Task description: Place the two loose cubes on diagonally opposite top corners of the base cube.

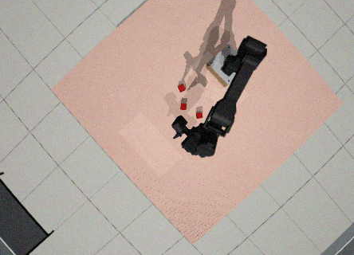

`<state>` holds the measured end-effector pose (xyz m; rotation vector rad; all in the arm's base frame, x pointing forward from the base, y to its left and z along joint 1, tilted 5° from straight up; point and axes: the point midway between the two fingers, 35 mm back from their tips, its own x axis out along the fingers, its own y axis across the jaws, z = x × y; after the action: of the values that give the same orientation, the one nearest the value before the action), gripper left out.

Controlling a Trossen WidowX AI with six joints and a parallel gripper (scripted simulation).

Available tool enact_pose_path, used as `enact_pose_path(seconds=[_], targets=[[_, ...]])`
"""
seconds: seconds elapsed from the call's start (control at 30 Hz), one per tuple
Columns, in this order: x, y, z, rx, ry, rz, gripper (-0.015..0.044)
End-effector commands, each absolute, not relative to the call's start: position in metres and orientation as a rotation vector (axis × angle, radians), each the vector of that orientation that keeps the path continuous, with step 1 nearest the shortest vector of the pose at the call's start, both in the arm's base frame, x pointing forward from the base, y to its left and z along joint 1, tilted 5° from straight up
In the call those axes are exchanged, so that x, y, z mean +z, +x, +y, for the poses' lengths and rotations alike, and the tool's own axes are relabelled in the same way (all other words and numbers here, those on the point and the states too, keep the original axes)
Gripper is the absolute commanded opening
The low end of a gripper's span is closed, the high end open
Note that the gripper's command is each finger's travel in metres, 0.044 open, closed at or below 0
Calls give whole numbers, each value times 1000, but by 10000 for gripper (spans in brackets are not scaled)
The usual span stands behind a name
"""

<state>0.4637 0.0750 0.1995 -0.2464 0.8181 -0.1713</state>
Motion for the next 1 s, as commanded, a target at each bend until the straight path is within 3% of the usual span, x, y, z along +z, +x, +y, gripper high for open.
enact_pose_path(seconds=[0.0,0.5,0.8,0.97], targets=[[168,435,14,-51,-518,1029,265],[110,340,-87,458,-894,1393,265],[88,268,-117,889,-970,1437,265],[86,259,-118,940,-972,1430,265]])
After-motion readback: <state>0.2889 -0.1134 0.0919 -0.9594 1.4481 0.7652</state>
